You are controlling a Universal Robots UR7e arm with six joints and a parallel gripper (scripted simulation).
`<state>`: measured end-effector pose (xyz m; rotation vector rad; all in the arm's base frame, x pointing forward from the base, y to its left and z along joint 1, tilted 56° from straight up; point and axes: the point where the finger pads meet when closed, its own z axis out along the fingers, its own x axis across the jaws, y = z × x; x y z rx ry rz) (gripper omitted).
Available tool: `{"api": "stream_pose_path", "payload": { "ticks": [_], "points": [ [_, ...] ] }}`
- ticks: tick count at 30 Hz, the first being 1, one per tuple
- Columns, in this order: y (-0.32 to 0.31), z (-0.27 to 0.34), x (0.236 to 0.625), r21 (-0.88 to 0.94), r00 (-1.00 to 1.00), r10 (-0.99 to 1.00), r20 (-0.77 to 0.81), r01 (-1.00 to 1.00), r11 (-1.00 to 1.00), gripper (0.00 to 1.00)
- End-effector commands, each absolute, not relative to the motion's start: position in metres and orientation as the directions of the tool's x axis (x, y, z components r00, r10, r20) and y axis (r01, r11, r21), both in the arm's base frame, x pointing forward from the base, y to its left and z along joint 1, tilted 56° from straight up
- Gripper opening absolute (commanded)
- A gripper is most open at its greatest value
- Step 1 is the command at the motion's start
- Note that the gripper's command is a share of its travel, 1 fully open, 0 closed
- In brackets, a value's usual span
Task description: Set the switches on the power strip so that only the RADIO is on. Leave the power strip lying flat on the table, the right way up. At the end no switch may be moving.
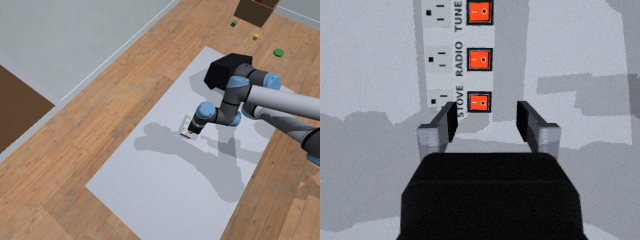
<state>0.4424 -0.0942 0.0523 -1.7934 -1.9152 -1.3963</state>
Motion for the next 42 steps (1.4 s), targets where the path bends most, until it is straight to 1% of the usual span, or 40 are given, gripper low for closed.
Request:
{"api": "stream_pose_path", "payload": {
  "ticks": [1,2,42],
  "points": [
    [-0.0959,0.0528,0.4449,0.486,-0.242,0.695,0.677,0.856,-0.176,1.0],
    [-0.0962,0.0528,0.4449,0.486,-0.241,0.695,0.677,0.856,-0.176,0.0],
    [-0.0961,0.0525,0.4448,0.486,-0.241,0.695,0.677,0.856,-0.177,0.0]
  ]
}}
